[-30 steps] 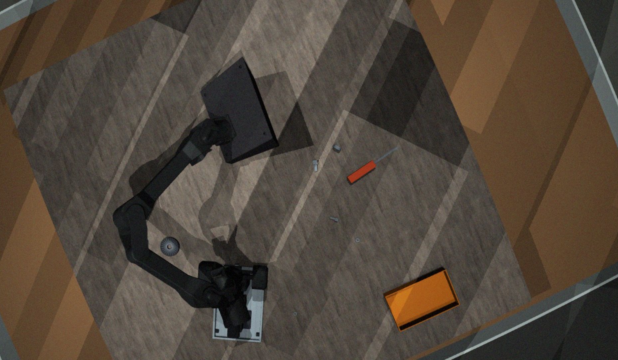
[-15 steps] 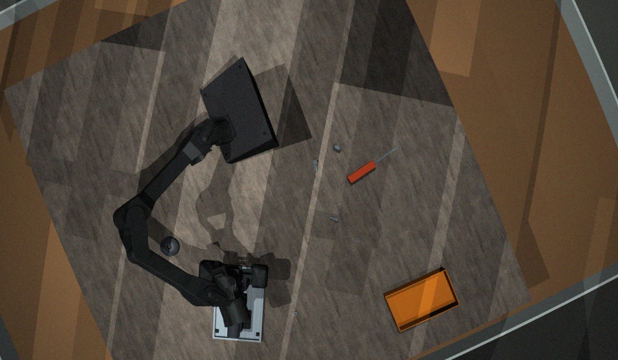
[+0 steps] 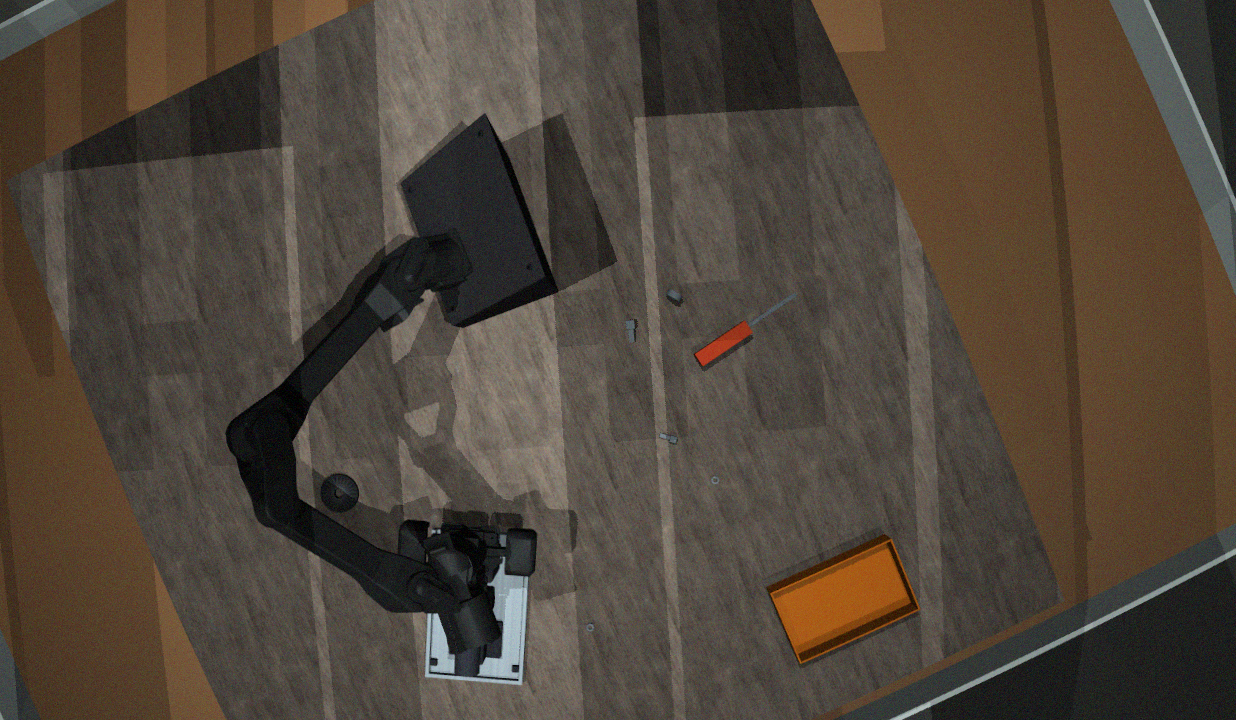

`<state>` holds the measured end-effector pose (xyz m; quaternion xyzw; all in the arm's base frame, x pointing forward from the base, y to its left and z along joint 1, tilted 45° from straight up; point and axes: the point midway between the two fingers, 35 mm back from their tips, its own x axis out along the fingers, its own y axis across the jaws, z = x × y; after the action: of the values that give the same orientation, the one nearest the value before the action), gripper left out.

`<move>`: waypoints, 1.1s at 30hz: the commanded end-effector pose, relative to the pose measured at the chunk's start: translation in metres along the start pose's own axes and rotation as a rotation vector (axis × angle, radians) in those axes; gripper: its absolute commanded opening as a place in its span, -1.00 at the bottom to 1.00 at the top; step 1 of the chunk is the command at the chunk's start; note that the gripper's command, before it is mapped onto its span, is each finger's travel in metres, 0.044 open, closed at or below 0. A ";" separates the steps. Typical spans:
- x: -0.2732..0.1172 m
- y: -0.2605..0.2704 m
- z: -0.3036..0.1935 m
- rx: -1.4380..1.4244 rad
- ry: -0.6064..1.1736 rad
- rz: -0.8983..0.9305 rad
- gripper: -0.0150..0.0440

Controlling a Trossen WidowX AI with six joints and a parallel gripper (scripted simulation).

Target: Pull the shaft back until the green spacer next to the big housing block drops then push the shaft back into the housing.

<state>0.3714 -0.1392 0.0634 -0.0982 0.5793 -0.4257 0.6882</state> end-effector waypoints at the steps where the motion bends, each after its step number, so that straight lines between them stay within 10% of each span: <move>1: 0.000 0.000 0.000 0.004 -0.001 -0.002 -0.49; 33: 0.000 0.000 -0.017 -0.002 -0.001 -0.005 -0.49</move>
<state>0.3586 -0.1345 0.0585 -0.1025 0.5802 -0.4260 0.6865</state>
